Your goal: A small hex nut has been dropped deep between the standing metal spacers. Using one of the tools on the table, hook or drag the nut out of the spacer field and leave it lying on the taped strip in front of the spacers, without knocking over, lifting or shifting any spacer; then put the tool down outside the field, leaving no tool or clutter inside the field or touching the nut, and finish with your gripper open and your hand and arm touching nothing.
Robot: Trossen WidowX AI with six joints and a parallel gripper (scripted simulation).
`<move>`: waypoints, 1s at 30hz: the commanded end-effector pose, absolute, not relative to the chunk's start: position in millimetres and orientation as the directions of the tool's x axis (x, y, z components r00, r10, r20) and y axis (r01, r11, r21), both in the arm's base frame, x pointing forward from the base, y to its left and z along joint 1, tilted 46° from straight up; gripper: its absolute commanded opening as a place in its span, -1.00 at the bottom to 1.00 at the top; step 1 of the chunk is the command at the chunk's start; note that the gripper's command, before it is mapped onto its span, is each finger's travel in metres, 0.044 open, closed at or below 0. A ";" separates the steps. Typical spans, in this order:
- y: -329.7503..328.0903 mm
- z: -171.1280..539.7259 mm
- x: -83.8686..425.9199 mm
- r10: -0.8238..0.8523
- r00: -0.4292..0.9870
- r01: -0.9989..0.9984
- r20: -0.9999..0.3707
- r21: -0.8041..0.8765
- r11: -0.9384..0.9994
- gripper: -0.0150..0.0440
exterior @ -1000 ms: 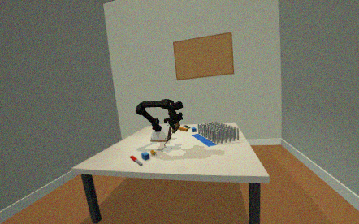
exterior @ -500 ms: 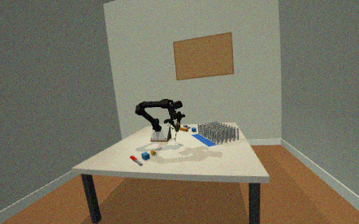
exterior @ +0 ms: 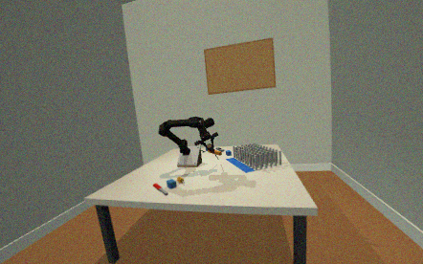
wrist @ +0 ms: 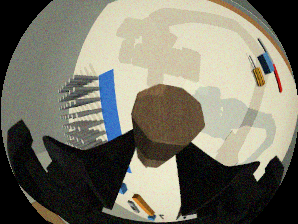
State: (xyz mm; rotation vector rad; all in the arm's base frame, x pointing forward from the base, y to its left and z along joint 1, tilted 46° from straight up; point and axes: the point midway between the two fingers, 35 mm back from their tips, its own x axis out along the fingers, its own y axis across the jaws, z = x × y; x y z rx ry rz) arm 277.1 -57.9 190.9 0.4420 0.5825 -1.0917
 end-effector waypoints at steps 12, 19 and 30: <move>-29.4 168.2 276.8 -0.586 0.398 0.894 -0.706 0.441 0.076 -0.49; -17.1 158.7 275.8 -0.536 0.420 0.824 -0.733 0.555 -0.113 -0.49; 2.5 144.5 273.0 -0.454 0.447 0.653 -0.770 0.628 -0.423 -0.49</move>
